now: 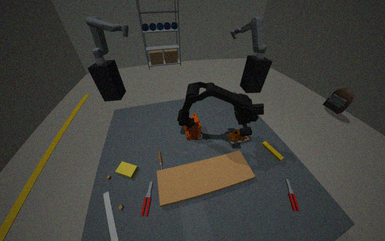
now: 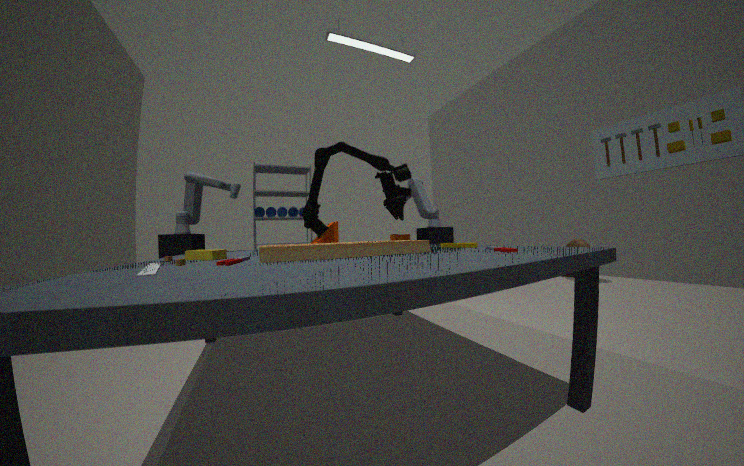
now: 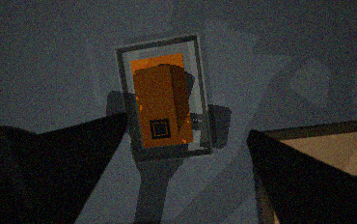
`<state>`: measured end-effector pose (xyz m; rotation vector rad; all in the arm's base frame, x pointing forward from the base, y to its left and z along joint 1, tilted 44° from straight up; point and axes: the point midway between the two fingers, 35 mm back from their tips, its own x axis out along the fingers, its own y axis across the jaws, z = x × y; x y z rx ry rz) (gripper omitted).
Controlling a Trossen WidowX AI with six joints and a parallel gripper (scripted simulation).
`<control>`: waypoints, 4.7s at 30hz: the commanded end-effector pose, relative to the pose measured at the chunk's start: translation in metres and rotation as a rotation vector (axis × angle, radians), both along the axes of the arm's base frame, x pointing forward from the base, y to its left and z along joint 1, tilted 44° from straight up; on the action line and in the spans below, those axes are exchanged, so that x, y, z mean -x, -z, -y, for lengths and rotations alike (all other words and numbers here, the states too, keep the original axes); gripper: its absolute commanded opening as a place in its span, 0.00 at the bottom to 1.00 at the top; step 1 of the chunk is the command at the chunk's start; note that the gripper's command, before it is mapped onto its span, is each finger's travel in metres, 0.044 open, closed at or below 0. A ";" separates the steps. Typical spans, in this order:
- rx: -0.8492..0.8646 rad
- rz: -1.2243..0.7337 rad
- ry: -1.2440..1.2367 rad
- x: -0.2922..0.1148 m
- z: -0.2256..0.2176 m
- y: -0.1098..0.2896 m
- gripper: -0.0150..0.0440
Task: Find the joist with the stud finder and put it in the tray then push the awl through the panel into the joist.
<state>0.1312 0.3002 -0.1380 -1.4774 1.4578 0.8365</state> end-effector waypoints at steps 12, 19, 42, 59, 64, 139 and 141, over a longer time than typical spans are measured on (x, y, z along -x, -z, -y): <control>-0.287 0.605 1.379 -0.161 0.134 -0.158 1.00; -0.438 0.982 2.148 -0.178 0.246 -0.226 1.00; -1.187 2.136 3.596 -0.050 0.446 -0.322 1.00; -1.182 2.136 3.597 -0.052 0.444 -0.315 1.00; -1.181 2.136 3.598 -0.054 0.450 -0.309 1.00; -1.158 2.129 3.610 -0.042 0.395 -0.364 0.25; -1.167 2.132 3.604 -0.040 0.392 -0.368 0.25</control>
